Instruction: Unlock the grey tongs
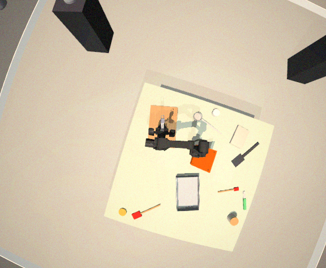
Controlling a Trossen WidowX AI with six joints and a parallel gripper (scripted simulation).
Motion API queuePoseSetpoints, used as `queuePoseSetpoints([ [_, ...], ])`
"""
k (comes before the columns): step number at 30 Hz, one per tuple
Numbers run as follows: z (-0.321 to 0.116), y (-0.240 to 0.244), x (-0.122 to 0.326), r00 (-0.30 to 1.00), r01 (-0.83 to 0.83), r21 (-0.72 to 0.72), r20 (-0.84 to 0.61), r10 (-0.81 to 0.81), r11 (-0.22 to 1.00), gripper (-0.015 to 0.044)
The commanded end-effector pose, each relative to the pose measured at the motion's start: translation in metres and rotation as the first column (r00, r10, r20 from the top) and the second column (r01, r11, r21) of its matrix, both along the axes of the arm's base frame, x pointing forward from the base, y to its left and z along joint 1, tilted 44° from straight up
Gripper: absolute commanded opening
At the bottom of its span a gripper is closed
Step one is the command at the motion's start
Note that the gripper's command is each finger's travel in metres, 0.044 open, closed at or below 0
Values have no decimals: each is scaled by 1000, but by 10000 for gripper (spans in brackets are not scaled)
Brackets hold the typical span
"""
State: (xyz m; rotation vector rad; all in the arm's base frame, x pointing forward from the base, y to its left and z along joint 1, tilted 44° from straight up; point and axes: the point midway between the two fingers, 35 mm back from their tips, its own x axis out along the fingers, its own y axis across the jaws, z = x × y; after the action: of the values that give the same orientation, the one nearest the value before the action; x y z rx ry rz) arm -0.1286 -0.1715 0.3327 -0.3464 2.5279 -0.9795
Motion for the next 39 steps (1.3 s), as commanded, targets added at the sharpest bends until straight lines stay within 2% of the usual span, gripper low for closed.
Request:
queuePoseSetpoints([
  [1,2,2,-1,1000,11,-12,-8,-11,1000,-150],
  [31,1,1,-1,1000,10,-10,-6,-10,1000,-150],
  [39,-12,-10,-5,996,-45,61,79,40,997,-150],
])
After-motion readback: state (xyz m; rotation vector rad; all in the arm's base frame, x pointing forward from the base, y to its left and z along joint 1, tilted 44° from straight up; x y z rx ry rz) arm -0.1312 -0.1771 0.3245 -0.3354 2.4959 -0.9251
